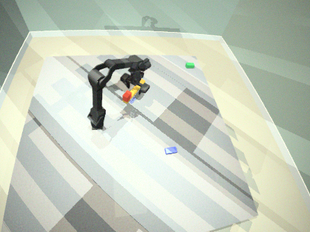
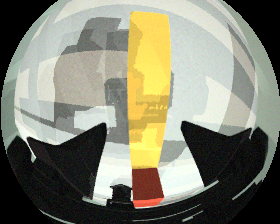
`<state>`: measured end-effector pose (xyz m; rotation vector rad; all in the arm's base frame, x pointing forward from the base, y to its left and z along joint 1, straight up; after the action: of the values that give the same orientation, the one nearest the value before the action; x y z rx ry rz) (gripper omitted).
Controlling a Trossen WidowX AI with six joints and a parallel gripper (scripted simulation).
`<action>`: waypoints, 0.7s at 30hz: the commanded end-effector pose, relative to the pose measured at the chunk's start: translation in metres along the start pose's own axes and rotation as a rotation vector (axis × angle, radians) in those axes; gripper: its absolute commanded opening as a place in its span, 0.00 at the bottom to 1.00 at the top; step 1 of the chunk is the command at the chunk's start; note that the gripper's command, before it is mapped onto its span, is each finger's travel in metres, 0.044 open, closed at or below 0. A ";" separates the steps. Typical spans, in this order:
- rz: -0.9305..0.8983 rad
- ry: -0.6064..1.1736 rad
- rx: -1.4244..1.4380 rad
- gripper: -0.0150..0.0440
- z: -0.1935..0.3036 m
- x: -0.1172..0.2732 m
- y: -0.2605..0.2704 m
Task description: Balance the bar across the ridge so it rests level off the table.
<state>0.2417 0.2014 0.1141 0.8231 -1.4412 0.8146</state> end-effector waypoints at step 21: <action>0.000 0.000 0.000 1.00 0.000 0.100 0.000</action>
<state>0.2395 0.1994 0.2109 0.8215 -1.4361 0.8153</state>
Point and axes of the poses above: the point midway between the two fingers, 35 mm back from their tips, its own x axis back along the fingers, its own y axis across the jaws, z = x × y, the point moved 1 cm from there along x, back along the fingers, and after that the axes turned 8 degrees about x, right-handed, at the moved point
